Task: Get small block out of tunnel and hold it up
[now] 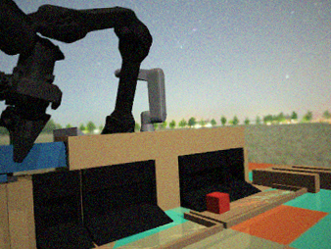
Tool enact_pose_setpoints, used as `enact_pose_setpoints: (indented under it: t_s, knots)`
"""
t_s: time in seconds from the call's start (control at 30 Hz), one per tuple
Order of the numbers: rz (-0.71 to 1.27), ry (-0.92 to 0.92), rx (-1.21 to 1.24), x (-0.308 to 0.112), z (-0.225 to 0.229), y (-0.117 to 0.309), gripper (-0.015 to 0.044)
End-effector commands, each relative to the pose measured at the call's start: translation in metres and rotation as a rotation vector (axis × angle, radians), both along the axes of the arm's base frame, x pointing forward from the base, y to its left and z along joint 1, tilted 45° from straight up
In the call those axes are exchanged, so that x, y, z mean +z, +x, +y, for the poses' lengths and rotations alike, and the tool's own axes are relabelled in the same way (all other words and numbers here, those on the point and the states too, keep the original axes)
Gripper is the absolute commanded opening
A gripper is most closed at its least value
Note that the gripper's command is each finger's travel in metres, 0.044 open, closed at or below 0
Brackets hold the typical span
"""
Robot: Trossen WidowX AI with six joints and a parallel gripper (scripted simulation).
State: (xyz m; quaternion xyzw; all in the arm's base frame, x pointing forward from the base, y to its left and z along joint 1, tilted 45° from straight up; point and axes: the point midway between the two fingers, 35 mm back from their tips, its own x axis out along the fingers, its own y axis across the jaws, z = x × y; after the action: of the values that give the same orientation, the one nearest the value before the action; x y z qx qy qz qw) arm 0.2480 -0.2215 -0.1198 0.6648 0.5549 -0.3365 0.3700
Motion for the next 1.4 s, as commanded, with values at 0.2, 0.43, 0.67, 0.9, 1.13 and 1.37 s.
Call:
enact_pose_setpoints:
  t_s: [0.2, 0.43, 0.67, 0.9, 1.13, 1.37]
  knots:
    - [-0.002, 0.066, 0.002, 0.031, 0.045, 0.003, 0.0]
    - [0.008, -0.018, -0.009, 0.009, 0.007, -0.001, 0.0184]
    - [0.004, 0.028, -0.002, 0.026, -0.009, 0.0, 0.0367]
    - [0.0, 0.052, 0.0, 0.022, -0.021, 0.002, 0.044]
    - [-0.001, 0.061, 0.001, 0.019, -0.023, 0.002, 0.044]
    - [-0.001, 0.062, 0.001, 0.011, -0.016, 0.002, 0.044]
